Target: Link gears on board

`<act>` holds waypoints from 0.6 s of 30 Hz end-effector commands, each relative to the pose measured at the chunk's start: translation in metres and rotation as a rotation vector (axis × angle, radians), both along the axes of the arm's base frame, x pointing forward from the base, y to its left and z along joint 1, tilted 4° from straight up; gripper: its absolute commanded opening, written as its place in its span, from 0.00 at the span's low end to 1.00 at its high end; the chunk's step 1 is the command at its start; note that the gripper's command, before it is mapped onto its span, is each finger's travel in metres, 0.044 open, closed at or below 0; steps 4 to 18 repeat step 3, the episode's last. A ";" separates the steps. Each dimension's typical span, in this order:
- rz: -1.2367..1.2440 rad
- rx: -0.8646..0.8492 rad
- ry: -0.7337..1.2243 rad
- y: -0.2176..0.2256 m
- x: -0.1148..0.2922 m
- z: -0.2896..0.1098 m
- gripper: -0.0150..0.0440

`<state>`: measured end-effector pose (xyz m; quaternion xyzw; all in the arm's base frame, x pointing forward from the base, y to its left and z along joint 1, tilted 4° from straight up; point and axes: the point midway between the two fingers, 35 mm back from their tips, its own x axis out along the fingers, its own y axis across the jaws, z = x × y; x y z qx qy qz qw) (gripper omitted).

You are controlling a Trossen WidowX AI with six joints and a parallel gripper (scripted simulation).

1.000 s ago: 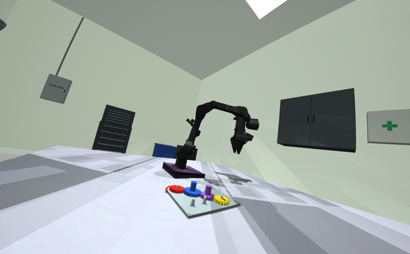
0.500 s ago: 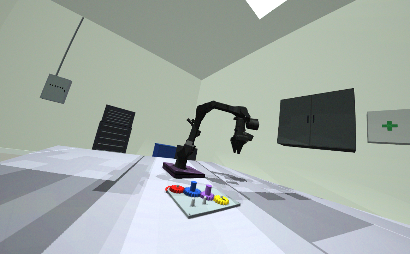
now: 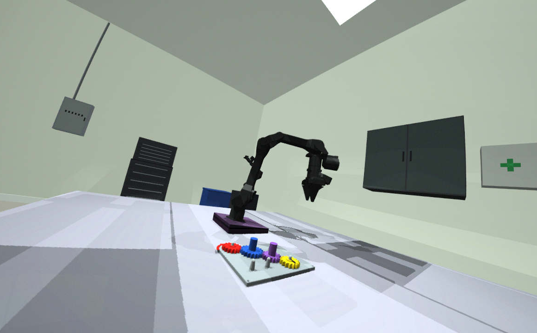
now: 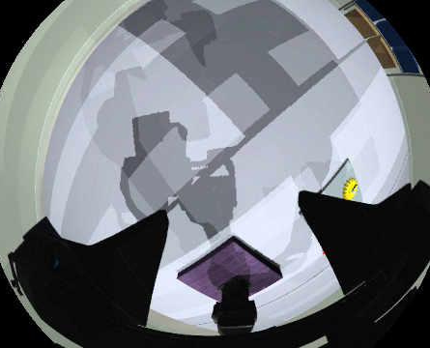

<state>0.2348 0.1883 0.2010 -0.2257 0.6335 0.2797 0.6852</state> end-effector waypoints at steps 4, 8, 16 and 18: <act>-0.005 -0.005 -0.002 -0.001 0.000 0.000 1.00; -0.005 -0.005 -0.002 -0.001 0.000 0.000 1.00; -0.005 -0.005 -0.002 -0.001 0.000 0.000 1.00; -0.005 -0.005 -0.002 -0.001 0.000 0.000 1.00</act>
